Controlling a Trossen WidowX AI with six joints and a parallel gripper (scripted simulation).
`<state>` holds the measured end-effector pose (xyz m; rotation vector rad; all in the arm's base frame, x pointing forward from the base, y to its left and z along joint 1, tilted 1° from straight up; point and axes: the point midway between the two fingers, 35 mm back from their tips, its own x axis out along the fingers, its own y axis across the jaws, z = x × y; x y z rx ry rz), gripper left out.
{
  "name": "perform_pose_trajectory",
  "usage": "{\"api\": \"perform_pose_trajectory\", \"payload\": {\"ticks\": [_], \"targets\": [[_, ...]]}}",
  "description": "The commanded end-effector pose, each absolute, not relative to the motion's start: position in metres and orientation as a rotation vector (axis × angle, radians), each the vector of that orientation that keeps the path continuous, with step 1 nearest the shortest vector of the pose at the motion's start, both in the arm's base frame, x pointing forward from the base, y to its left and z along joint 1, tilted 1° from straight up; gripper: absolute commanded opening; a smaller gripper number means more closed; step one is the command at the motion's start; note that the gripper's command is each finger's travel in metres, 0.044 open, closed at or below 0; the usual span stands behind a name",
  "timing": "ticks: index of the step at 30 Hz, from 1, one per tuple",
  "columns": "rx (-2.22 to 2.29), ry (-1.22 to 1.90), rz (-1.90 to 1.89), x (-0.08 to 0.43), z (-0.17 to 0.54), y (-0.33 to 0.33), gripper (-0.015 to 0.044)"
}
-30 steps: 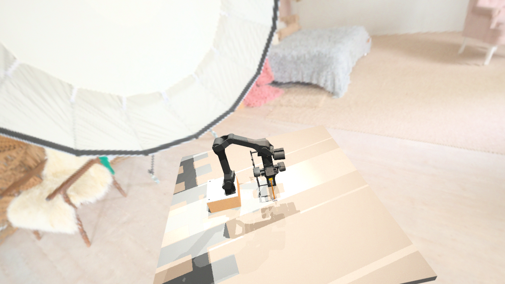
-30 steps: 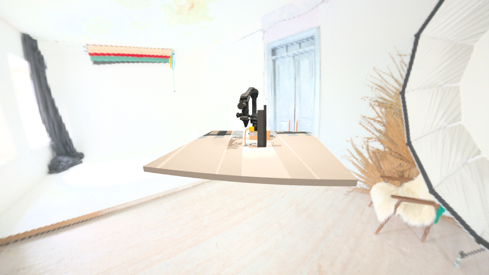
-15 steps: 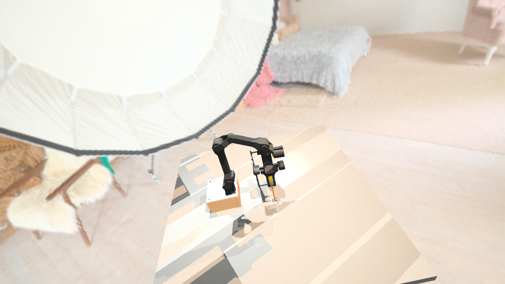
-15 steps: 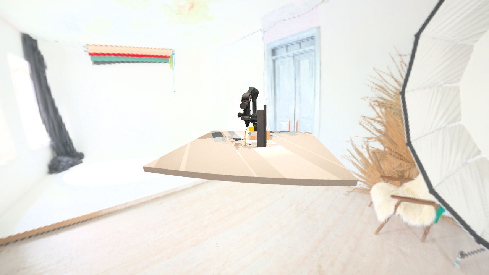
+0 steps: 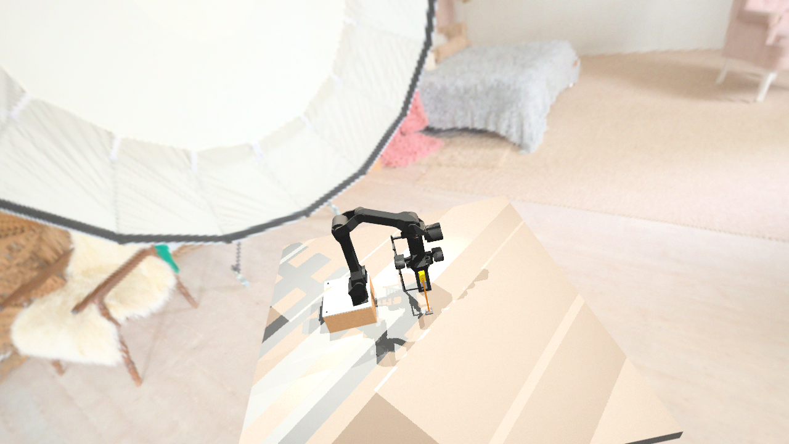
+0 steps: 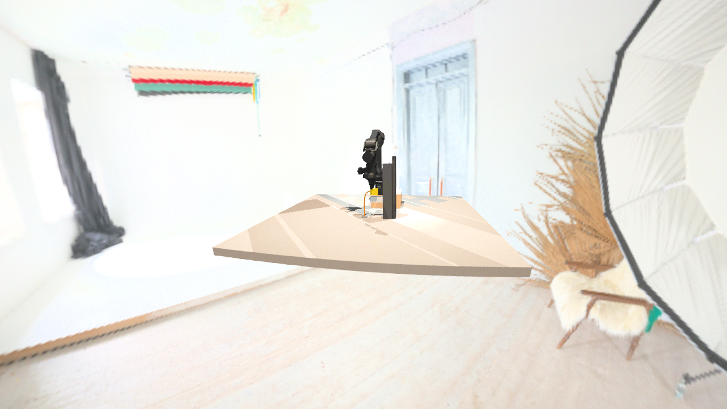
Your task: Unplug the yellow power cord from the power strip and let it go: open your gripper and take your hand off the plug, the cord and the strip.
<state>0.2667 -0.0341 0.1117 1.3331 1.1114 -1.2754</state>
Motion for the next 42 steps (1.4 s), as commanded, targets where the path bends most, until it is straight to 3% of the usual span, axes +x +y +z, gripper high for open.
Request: {"api": "perform_pose_trajectory", "payload": {"ticks": [1,11,15,23,42], "targets": [[1.334,1.106,-1.280,0.266,0.112,-0.033,0.0160],[1.334,1.106,-1.280,0.267,0.100,-0.032,0.0160],[1.334,1.110,-1.276,0.267,0.103,-0.031,0.0055],[1.334,1.110,-1.276,0.267,0.103,-0.031,0.0002],[1.332,1.107,-1.278,0.265,0.103,-0.058,0.0000]]}}
